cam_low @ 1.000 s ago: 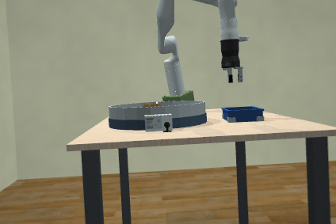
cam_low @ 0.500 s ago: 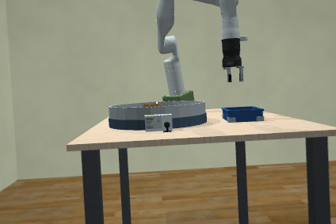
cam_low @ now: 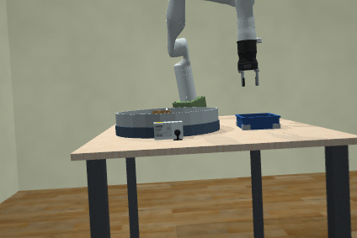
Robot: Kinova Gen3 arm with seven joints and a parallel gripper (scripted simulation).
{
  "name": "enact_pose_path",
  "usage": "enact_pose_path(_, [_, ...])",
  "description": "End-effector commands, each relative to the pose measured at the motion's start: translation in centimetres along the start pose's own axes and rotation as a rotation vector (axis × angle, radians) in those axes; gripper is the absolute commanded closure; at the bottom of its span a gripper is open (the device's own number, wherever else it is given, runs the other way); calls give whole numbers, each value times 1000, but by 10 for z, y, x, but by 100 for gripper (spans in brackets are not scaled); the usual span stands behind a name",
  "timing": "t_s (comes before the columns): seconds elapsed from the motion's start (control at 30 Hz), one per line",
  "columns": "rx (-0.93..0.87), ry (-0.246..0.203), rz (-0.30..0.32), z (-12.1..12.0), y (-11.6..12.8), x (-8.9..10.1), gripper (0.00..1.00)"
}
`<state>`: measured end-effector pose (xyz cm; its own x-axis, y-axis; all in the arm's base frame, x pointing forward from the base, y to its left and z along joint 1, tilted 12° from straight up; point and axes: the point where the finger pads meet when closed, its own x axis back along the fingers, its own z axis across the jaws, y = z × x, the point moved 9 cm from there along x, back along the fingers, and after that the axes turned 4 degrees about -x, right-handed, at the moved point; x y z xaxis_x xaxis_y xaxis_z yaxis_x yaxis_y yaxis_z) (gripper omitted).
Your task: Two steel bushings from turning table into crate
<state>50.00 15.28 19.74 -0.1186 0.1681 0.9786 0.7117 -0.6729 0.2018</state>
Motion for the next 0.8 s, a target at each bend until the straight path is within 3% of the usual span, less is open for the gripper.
enact_pose_path(0.0, [0, 1, 0, 0, 0, 0, 0])
enact_pose_path(0.17, [0, 1, 0, 0, 0, 0, 0])
enact_pose_path(0.33, [249, 1, 0, -1, -4, 3, 0])
enact_pose_path(0.77, [302, 6, -12, 0, -6, 9, 0])
